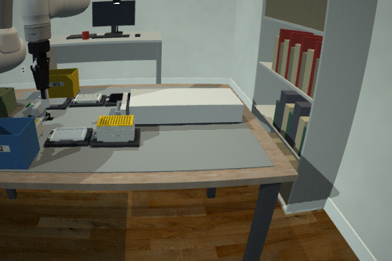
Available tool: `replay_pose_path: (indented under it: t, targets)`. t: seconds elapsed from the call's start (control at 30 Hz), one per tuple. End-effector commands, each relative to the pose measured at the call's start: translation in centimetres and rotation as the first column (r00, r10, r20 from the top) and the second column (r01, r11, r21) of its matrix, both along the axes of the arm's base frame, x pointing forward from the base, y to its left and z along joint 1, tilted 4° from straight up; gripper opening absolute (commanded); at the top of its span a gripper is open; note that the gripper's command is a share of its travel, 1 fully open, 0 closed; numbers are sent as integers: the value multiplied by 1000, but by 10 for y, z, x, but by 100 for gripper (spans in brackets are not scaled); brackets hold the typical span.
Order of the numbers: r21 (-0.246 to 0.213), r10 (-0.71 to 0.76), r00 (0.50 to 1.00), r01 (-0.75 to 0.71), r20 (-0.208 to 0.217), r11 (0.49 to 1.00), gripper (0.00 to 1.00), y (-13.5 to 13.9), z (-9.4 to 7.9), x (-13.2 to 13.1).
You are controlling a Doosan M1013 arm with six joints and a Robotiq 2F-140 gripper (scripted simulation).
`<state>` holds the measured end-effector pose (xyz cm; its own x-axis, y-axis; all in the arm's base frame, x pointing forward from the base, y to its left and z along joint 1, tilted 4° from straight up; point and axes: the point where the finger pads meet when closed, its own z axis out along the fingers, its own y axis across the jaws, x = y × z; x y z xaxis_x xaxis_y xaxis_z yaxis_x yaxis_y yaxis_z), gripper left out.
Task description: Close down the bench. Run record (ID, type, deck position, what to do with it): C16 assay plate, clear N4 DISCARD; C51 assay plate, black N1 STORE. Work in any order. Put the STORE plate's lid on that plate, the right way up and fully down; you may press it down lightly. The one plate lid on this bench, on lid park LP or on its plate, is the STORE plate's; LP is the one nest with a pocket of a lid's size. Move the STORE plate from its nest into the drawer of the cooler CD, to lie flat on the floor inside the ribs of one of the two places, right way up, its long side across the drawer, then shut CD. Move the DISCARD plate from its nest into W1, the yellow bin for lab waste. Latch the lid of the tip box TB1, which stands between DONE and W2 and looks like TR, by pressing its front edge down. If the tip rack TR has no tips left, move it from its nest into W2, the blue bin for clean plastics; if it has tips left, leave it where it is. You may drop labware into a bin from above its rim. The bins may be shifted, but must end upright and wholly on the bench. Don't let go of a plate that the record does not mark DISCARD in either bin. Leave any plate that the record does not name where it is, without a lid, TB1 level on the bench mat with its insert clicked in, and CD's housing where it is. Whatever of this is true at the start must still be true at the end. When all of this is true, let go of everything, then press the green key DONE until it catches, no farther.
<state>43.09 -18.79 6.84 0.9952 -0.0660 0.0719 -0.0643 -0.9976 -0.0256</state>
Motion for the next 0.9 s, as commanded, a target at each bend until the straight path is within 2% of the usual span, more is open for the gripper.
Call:
replay_pose_path:
  t: [0.0, 0.87]
  targets:
    - [0, 0, 1000, 0, 0, 1000, 0, 0, 0, -2]
    - [0, 0, 1000, 0, 0, 1000, 0, 2, 2, -34]
